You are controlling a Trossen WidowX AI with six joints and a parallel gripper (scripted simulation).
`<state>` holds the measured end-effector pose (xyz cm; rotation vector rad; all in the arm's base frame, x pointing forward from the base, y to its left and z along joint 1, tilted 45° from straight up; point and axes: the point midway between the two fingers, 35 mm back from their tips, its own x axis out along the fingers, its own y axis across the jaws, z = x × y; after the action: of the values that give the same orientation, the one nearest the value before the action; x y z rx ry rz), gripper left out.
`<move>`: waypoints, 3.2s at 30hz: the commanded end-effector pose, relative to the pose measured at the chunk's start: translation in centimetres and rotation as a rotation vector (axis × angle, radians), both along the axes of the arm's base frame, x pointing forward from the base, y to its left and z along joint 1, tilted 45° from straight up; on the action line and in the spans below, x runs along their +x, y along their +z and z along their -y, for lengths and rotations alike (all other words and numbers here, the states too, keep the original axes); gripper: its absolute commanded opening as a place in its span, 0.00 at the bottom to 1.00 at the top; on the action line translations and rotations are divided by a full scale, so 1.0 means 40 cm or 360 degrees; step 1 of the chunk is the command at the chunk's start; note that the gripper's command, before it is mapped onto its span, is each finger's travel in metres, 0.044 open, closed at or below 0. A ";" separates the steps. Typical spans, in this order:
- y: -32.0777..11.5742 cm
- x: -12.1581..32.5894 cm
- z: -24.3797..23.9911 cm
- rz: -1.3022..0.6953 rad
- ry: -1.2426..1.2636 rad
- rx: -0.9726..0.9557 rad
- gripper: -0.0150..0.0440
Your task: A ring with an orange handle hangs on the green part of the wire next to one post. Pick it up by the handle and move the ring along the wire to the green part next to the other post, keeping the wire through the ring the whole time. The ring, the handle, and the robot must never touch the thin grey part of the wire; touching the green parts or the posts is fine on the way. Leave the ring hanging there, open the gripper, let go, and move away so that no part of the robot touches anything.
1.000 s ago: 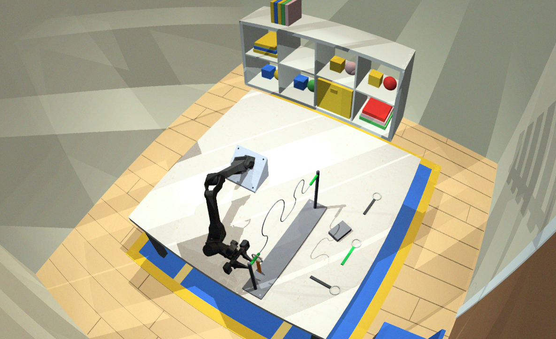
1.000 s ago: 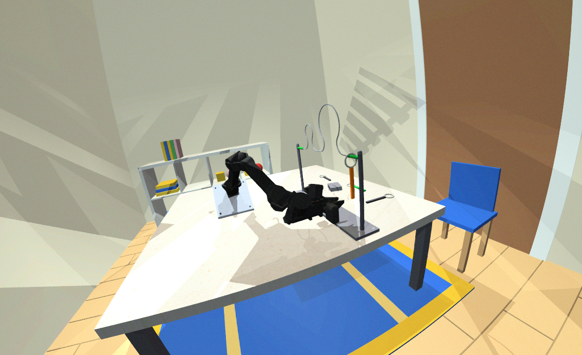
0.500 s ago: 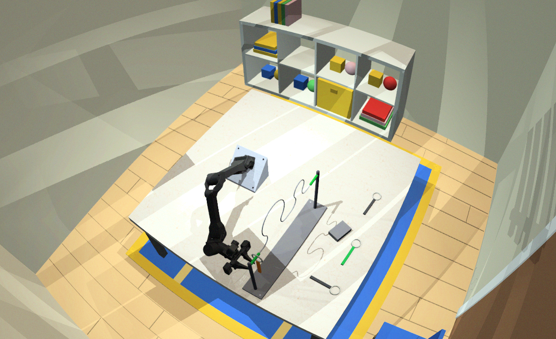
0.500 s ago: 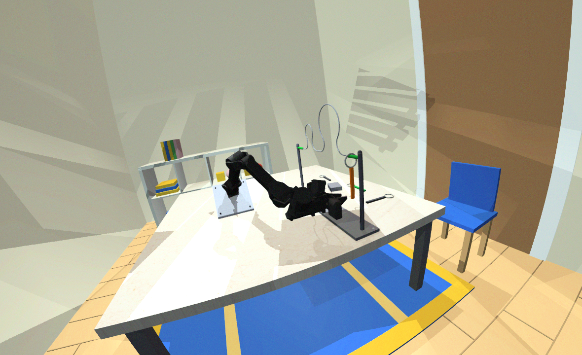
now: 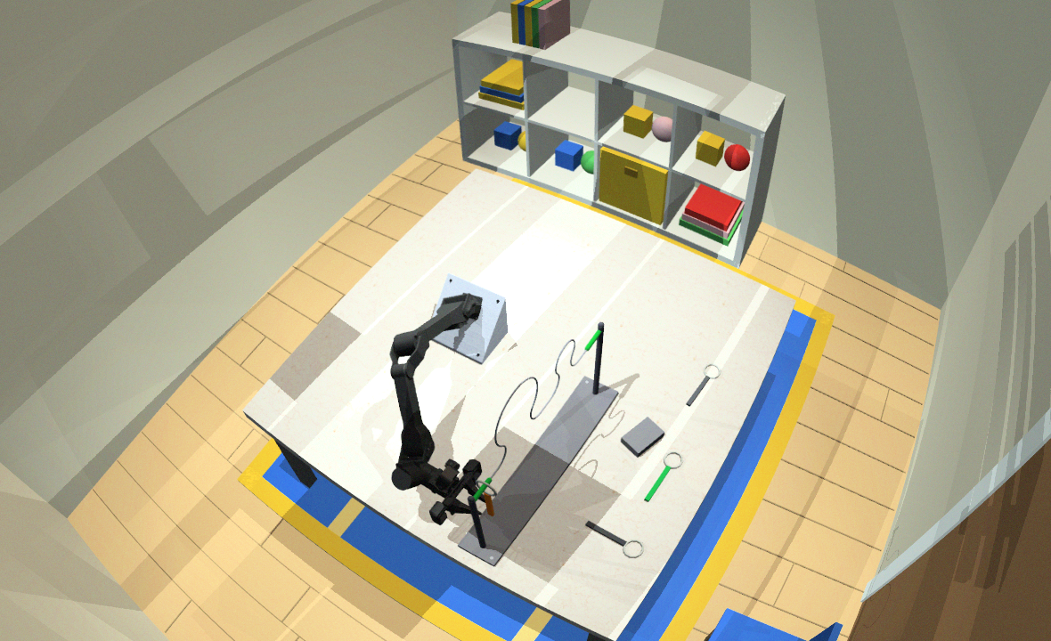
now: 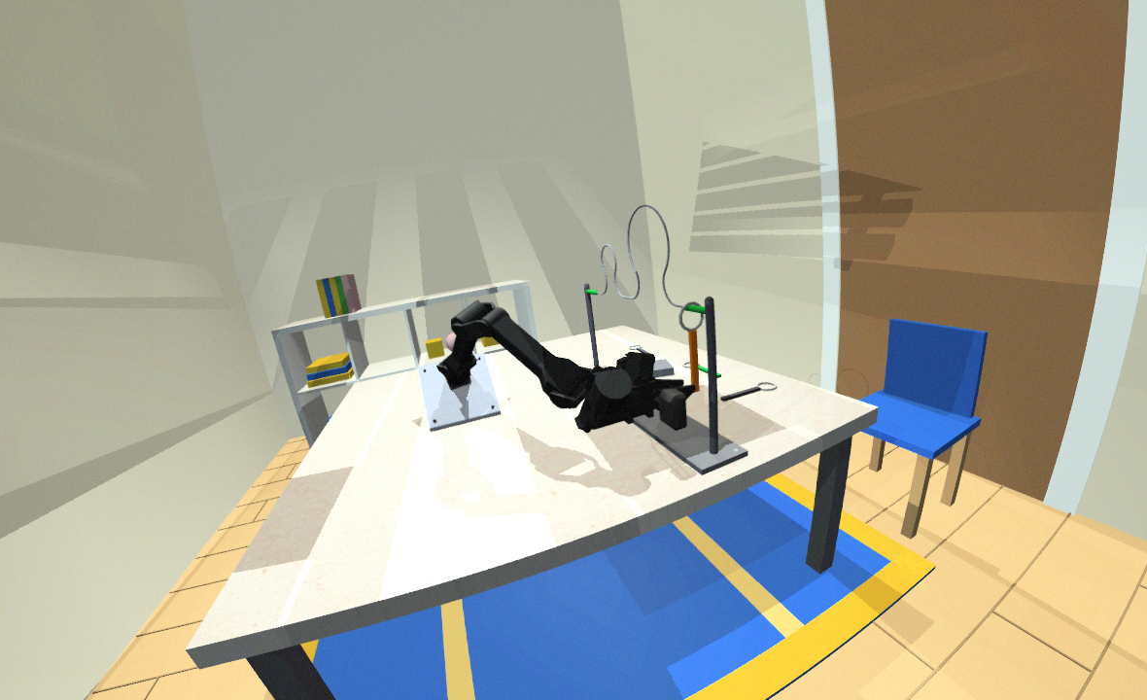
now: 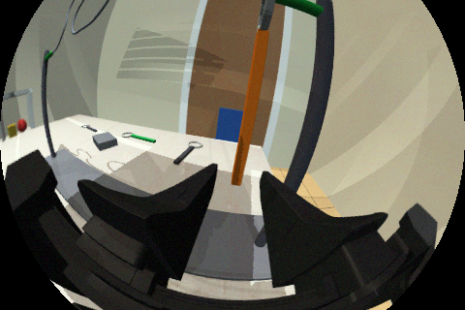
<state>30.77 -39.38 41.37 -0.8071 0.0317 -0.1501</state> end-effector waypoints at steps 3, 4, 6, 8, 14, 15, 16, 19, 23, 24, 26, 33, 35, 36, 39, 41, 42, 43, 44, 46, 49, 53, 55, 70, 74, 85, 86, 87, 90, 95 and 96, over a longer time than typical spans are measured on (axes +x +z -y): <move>0.001 0.026 0.008 0.0000 -0.0004 -0.0007 0.53; 0.001 0.030 0.008 0.0000 -0.0004 -0.0007 0.53; 0.001 0.038 0.009 0.0001 -0.0004 -0.0007 0.53; 0.001 0.046 0.010 0.0001 -0.0004 -0.0007 0.53; 0.001 0.069 0.012 0.0002 -0.0004 -0.0007 0.53; 0.001 0.073 0.013 0.0002 -0.0004 -0.0007 0.53; 0.002 0.077 0.013 0.0003 -0.0004 -0.0007 0.53; 0.002 0.089 0.014 0.0003 -0.0004 -0.0007 0.53; 0.001 0.103 0.014 0.0004 -0.0004 -0.0006 0.53; 0.001 0.103 0.014 0.0004 -0.0004 -0.0006 0.53; 0.001 0.103 0.014 0.0004 -0.0004 -0.0006 0.53; 0.001 0.103 0.014 0.0004 -0.0004 -0.0006 0.53; 0.001 0.103 0.014 0.0004 -0.0004 -0.0006 0.53; 0.001 0.103 0.014 0.0004 -0.0004 -0.0006 0.53; 0.001 0.103 0.014 0.0004 -0.0004 -0.0006 0.53; 0.001 0.103 0.014 0.0004 -0.0004 -0.0006 0.53; 0.001 0.103 0.014 0.0004 -0.0004 -0.0006 0.53; 0.001 0.103 0.014 0.0004 -0.0004 -0.0006 0.53; 0.001 0.103 0.014 0.0004 -0.0004 -0.0006 0.53; 0.001 0.103 0.014 0.0004 -0.0004 -0.0006 0.53; 0.001 0.103 0.014 0.0004 -0.0004 -0.0006 0.53; 0.001 0.103 0.014 0.0004 -0.0004 -0.0006 0.53; 0.001 0.103 0.014 0.0004 -0.0004 -0.0006 0.53; 0.001 0.103 0.013 0.0004 0.0003 0.0000 0.00; 0.003 0.103 0.010 0.0004 0.0003 0.0000 0.00; 0.029 0.106 -0.015 -0.0004 0.0010 -0.0006 0.00; 0.029 0.106 -0.015 -0.0004 0.0010 -0.0006 0.00; 0.029 0.106 -0.015 -0.0004 0.0010 -0.0006 0.00; 0.029 0.106 -0.015 -0.0004 0.0010 -0.0006 0.00; 0.029 0.106 -0.015 -0.0004 0.0010 -0.0006 0.00; 0.029 0.106 -0.015 -0.0004 0.0010 -0.0006 0.00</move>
<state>35.13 -39.01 41.97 -0.7968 0.0355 -0.1380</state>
